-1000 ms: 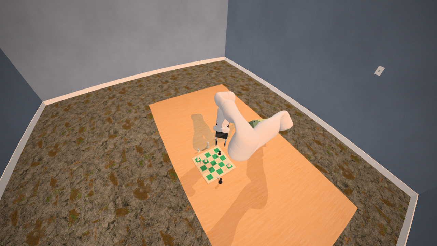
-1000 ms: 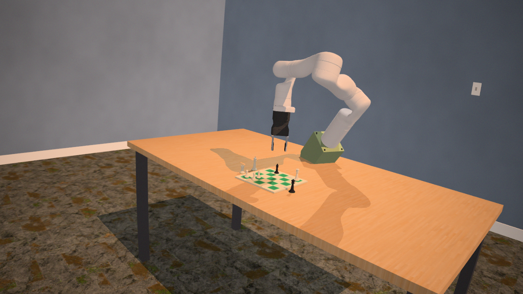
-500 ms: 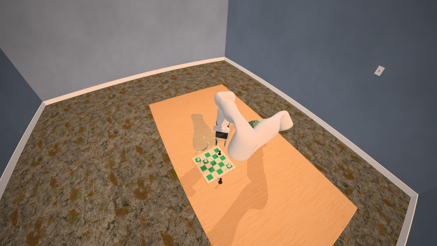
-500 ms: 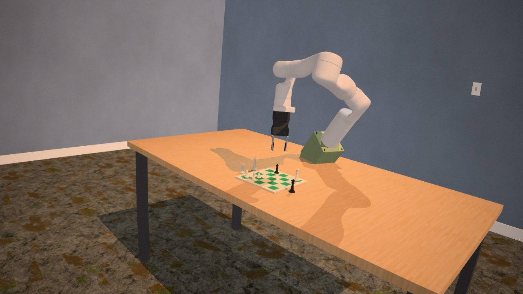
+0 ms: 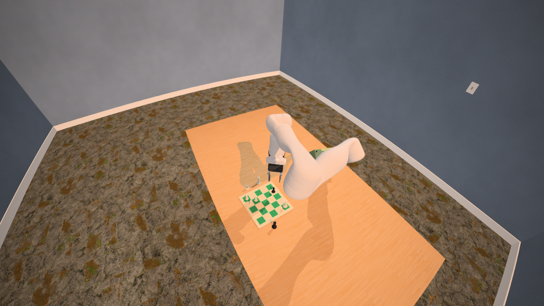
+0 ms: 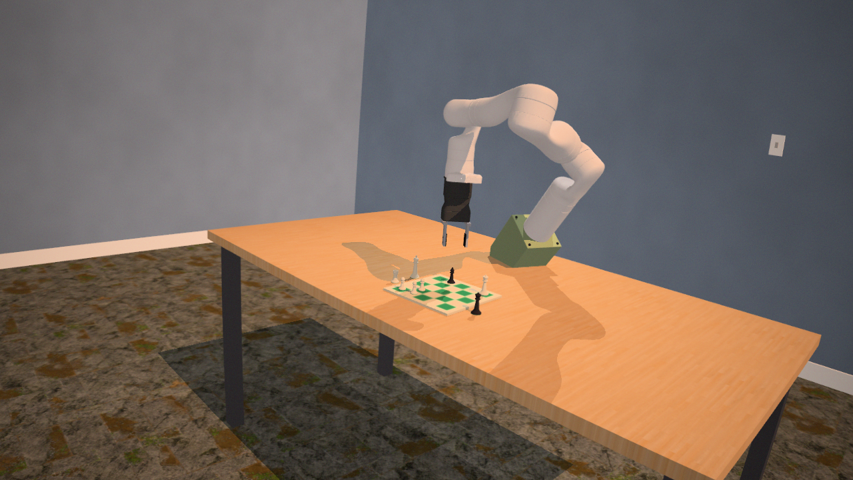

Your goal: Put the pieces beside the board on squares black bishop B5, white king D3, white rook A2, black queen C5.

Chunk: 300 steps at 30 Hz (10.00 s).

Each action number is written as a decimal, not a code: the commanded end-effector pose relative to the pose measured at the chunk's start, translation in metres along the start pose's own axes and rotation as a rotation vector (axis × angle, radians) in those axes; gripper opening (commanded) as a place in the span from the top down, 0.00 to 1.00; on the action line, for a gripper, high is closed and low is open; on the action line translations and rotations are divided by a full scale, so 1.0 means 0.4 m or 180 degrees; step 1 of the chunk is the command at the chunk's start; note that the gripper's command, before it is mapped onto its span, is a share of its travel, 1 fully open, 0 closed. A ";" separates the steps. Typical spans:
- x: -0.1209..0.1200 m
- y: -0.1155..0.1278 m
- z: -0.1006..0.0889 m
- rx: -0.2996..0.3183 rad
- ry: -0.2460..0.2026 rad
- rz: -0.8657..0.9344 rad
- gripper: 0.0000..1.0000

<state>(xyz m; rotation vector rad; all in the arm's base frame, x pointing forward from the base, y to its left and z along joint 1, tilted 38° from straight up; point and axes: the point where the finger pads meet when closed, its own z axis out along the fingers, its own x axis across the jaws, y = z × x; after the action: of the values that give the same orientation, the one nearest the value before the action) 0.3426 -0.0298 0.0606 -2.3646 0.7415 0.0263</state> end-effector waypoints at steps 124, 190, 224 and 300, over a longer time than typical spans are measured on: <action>0.237 0.128 -0.038 -0.0027 0.0014 -0.7660 0.21; 0.236 0.130 0.085 -0.0027 0.0015 -0.7661 0.21; 0.236 0.130 0.093 -0.0027 0.0015 -0.7661 0.21; 0.238 0.131 0.111 -0.0027 0.0015 -0.7661 0.21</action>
<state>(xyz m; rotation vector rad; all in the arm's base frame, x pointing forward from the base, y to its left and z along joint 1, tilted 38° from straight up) 0.4031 -0.0857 -0.0219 -1.7194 -2.1590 -0.8795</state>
